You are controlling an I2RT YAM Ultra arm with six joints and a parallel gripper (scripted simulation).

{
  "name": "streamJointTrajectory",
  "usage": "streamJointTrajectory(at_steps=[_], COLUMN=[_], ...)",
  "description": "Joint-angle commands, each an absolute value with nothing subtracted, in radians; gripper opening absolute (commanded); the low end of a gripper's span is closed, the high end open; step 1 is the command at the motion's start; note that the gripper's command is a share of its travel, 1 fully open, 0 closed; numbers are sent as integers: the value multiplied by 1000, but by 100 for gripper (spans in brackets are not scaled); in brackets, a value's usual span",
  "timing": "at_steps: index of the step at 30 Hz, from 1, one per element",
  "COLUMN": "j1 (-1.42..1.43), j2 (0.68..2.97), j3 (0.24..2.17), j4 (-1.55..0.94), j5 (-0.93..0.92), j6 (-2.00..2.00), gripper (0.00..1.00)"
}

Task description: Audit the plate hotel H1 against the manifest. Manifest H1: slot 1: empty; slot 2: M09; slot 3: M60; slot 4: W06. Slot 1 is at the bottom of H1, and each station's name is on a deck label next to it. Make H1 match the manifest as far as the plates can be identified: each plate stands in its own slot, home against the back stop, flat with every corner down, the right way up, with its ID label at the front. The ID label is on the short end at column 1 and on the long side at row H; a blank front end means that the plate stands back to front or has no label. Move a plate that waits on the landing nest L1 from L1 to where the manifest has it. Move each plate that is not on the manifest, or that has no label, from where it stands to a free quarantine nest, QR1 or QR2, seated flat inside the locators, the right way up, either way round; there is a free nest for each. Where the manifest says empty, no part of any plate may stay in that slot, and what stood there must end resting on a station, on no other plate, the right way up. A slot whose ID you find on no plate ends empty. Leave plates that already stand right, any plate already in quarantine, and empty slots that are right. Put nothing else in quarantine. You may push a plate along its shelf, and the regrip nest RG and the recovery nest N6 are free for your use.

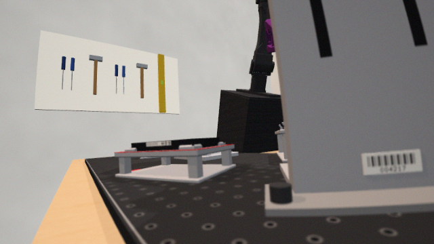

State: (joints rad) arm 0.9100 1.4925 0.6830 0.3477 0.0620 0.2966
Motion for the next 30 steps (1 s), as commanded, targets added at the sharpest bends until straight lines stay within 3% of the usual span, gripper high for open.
streamJointTrajectory(at_steps=[1, 30], j1=[911, 946], j2=[1480, 1378], j3=[673, 544], j4=[350, 375], j5=[67, 98], j6=[298, 313], gripper=[86, 86])
